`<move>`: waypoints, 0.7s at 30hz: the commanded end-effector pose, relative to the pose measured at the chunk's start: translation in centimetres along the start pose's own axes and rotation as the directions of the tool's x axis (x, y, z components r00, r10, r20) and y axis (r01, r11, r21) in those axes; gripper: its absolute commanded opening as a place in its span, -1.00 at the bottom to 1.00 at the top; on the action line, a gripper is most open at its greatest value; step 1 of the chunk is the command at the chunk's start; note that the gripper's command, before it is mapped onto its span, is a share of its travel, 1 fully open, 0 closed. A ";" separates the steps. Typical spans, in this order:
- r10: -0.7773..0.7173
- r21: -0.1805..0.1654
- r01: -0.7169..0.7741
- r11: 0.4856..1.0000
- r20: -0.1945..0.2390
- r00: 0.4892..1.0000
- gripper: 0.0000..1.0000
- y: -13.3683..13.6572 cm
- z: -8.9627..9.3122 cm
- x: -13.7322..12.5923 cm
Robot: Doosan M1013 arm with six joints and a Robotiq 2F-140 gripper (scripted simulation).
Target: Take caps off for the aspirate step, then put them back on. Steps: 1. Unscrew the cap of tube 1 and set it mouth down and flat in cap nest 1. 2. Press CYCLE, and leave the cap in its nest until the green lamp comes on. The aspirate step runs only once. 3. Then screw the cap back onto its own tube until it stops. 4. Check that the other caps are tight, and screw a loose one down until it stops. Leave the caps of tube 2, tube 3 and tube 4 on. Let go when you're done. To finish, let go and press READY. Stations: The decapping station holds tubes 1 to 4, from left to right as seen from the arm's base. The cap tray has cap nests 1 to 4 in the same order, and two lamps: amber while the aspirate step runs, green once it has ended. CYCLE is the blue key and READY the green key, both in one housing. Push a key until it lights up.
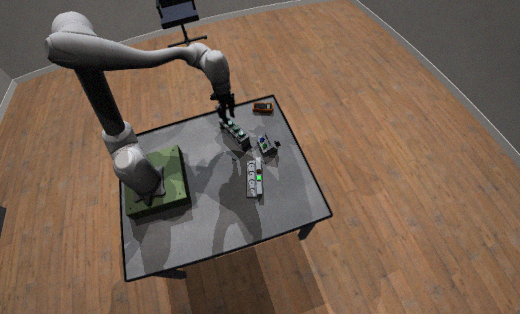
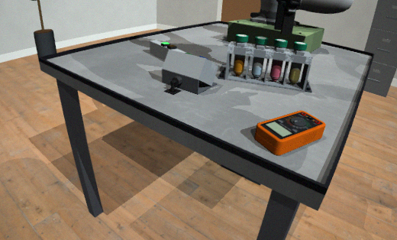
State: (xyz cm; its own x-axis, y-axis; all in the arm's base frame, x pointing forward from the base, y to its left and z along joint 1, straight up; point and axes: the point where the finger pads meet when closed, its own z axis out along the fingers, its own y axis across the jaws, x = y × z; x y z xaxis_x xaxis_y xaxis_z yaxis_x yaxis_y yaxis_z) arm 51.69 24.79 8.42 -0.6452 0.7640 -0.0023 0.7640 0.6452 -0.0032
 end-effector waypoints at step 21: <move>0.000 -0.001 0.000 1.000 0.000 1.000 -0.18 0.1 2.8 0.0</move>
State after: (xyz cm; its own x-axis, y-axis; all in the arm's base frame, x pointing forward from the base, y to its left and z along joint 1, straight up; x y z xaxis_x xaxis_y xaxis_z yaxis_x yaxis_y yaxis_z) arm 51.70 24.79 5.64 -0.6453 0.7639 -0.0020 0.7639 0.6453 -0.0032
